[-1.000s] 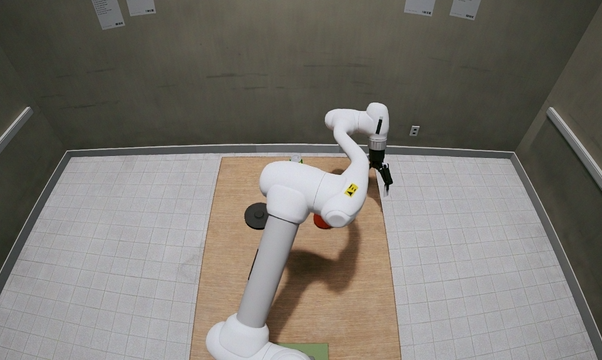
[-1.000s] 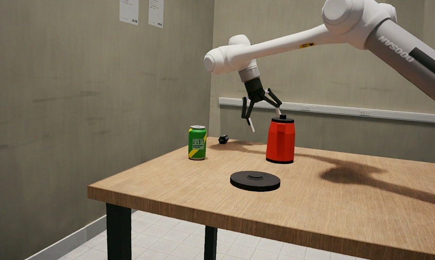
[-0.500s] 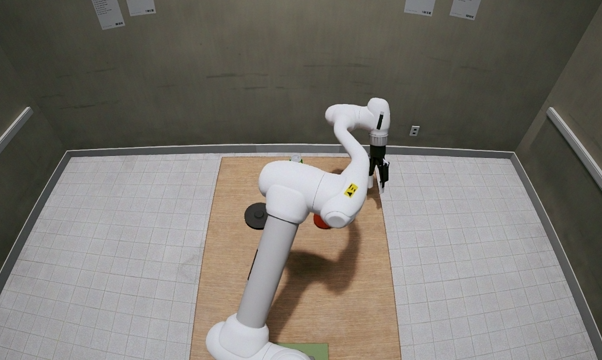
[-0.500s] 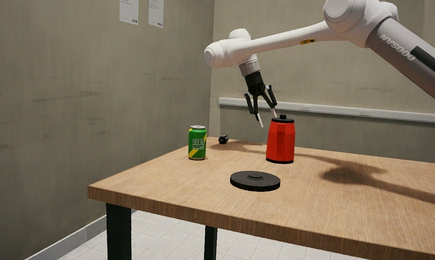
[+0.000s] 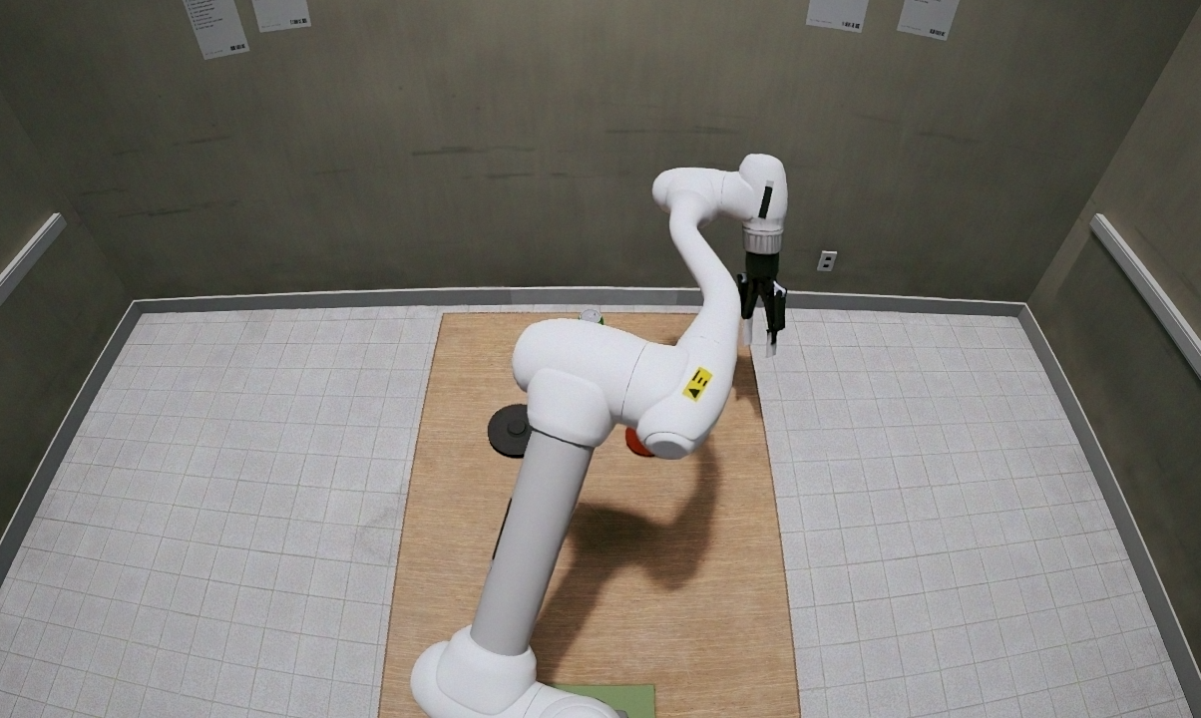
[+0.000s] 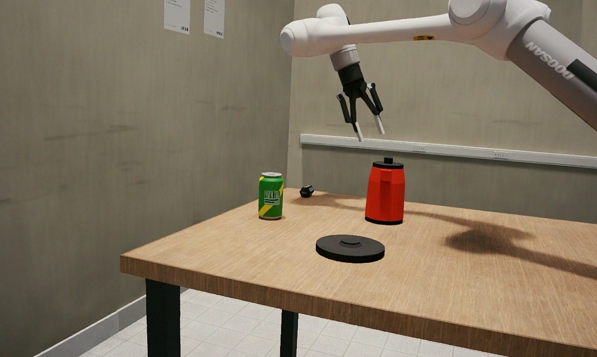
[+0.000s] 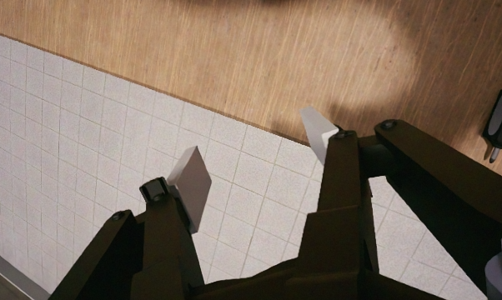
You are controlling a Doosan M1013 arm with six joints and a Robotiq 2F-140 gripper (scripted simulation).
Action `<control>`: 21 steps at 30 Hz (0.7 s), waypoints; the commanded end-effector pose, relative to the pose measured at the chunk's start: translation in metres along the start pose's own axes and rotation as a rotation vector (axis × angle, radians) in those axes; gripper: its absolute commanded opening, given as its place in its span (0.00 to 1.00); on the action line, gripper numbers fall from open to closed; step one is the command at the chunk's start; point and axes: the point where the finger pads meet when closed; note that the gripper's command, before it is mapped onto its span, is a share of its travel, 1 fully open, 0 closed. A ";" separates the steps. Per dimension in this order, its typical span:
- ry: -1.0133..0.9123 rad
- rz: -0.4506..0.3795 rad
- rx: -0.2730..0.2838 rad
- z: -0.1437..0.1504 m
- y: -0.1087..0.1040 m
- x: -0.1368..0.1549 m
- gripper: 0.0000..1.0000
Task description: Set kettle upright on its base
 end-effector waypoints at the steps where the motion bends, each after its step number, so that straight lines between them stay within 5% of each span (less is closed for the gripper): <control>1: 0.000 0.001 0.000 -0.012 -0.036 -0.007 0.52; 12: 0.000 0.001 0.000 -0.024 -0.069 -0.014 0.52; 21: 0.000 0.001 0.000 -0.026 -0.074 -0.015 0.52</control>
Point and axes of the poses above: the point where the finger pads meet when closed, its own y axis out along the fingers, its own z axis across the jaws, x = y × z, and after that the axes turned 6 degrees about -y, right-handed
